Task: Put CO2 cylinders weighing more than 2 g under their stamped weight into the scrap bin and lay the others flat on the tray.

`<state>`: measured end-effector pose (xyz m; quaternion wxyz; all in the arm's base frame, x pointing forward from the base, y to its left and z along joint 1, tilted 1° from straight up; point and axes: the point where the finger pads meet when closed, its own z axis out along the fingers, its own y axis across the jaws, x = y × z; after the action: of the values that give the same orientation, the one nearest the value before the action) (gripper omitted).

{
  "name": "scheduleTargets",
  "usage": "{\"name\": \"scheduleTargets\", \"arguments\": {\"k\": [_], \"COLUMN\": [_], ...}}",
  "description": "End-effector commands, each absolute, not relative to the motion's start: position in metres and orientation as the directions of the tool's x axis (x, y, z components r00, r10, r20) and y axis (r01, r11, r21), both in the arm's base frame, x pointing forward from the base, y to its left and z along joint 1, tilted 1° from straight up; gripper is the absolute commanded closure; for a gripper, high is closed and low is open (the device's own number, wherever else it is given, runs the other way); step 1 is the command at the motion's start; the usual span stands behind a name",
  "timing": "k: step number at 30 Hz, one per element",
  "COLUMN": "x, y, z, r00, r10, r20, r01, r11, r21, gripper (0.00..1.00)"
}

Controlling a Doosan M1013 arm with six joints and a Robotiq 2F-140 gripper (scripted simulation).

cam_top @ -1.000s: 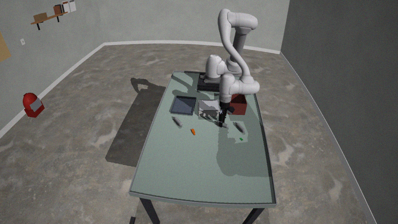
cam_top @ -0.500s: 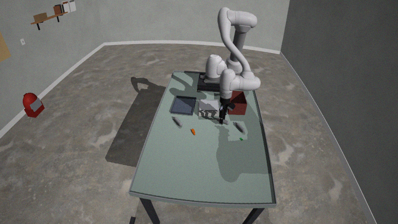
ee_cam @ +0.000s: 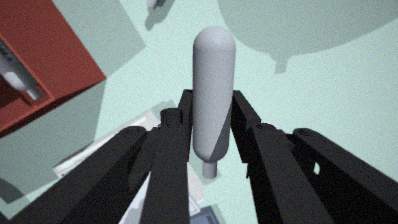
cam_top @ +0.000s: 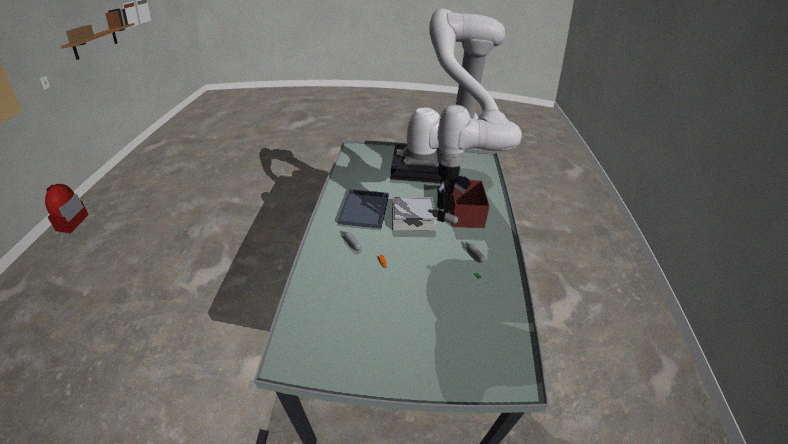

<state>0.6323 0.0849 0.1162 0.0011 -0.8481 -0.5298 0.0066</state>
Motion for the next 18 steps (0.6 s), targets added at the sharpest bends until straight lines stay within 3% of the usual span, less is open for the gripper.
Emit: {"name": "scheduleTargets", "arguments": {"k": [1, 14, 18], "x": [0.633, 0.629, 0.57], "y": [0.085, 0.082, 0.038], "z": [0.131, 0.134, 0.139], "r00": [0.439, 0.427, 0.25], "r10": [0.899, 0.904, 0.968], "r20": [-0.01, -0.009, -0.008], "r01": [0.899, 0.904, 0.968], "r11": [-0.439, -0.427, -0.25], "r21": [-0.009, -0.009, -0.011], "gripper": [0.9, 0.9, 0.9]}}
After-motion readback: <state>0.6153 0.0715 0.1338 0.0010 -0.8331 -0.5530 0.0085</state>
